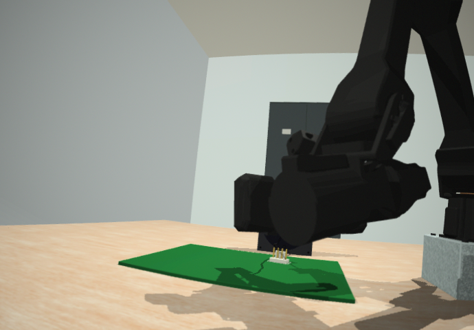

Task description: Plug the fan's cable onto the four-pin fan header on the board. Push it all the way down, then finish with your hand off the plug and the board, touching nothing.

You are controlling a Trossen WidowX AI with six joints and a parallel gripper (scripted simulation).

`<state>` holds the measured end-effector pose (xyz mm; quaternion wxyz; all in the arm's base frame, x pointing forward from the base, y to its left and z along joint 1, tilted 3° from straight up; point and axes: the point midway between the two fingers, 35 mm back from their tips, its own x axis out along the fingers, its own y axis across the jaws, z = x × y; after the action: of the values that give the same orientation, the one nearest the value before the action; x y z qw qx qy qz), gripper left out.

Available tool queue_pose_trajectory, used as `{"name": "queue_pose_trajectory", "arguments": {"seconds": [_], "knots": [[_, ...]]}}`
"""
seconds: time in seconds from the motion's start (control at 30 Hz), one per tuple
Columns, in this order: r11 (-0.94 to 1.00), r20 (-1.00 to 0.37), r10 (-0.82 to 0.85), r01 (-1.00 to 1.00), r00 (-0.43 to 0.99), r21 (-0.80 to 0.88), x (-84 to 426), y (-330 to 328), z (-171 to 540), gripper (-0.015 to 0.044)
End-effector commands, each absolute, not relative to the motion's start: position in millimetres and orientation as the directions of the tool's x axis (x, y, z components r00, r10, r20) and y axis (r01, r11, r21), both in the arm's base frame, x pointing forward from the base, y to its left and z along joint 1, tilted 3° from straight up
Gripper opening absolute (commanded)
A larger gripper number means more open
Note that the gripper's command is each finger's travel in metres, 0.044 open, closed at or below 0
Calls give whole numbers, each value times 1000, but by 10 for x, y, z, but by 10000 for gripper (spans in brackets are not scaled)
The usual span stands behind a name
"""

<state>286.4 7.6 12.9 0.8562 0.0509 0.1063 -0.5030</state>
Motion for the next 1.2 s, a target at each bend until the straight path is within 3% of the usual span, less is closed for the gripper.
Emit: {"name": "queue_pose_trajectory", "arguments": {"seconds": [0.0, 1.17], "knots": [[487, -235, -851, 873, 470, -19, 2856, 74, 82, 0], [487, -235, -851, 873, 470, -19, 2844, 81, -181, 0]]}}
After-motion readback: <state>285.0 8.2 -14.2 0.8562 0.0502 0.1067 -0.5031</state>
